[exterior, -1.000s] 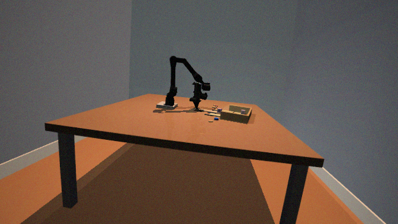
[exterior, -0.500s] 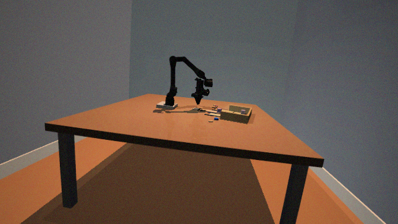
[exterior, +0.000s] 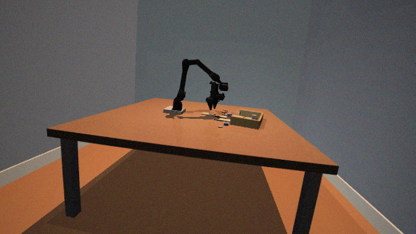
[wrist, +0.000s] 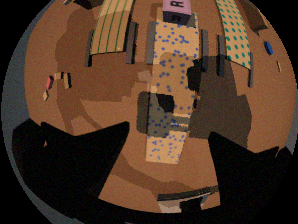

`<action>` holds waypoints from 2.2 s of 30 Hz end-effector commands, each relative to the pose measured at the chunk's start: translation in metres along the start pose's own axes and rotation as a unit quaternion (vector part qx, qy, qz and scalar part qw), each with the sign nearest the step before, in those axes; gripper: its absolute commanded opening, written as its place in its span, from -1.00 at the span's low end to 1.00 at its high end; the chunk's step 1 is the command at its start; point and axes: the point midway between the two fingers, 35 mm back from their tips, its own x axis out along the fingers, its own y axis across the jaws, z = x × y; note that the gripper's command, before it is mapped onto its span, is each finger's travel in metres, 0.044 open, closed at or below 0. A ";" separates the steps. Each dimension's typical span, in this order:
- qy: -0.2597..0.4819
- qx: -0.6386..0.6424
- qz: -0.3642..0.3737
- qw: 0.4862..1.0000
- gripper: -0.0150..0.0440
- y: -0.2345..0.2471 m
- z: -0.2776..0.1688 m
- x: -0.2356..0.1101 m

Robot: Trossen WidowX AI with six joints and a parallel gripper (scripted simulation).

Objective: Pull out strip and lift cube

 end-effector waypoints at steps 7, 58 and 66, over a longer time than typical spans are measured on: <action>-0.003 -0.002 0.002 1.000 1.00 0.002 0.035 -0.005; -0.008 -0.002 0.002 1.000 0.36 0.005 0.141 -0.001; -0.008 -0.002 0.002 1.000 0.36 0.005 0.142 0.012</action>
